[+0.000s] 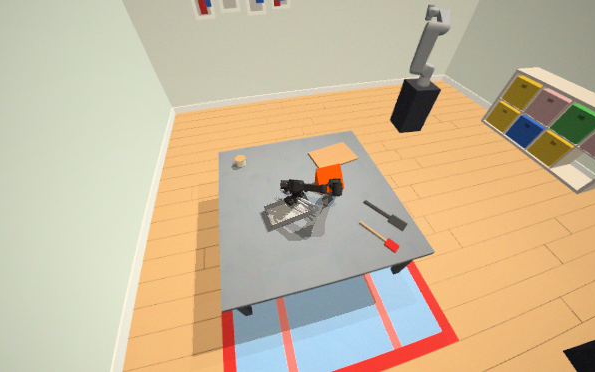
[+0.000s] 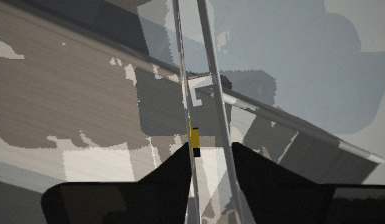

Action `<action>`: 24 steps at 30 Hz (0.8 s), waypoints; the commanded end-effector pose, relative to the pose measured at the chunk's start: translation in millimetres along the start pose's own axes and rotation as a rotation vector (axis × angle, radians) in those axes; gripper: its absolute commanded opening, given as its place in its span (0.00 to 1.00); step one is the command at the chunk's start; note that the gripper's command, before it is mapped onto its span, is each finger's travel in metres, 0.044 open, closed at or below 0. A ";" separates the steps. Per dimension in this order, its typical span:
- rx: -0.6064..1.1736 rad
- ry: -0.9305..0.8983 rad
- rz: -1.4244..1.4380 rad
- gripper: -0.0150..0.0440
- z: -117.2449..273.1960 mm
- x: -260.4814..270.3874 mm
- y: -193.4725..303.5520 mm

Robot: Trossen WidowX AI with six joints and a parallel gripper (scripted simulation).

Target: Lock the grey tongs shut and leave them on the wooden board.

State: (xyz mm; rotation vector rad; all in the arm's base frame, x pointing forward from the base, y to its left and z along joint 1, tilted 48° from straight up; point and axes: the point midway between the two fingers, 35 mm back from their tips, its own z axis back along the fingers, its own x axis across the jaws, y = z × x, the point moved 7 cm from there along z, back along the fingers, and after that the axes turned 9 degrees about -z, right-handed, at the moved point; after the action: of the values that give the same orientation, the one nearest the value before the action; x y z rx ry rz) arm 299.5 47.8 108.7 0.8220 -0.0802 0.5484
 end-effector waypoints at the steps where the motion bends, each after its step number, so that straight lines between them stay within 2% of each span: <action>1: 0.001 -0.006 0.004 0.44 0.4 1.1 0.0; 13: 0.001 -0.006 0.004 0.30 0.4 1.1 0.0; 18: 0.001 -0.006 0.004 0.08 0.4 1.1 0.0; 20: -0.003 -0.010 -0.001 0.00 8.0 2.0 -0.9; 24: -0.020 -0.028 -0.031 0.00 50.2 3.3 -3.5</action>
State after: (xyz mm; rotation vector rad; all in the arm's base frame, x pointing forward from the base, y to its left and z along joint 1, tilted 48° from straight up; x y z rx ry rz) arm 301.7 37.5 120.5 0.8307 -0.0671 0.5350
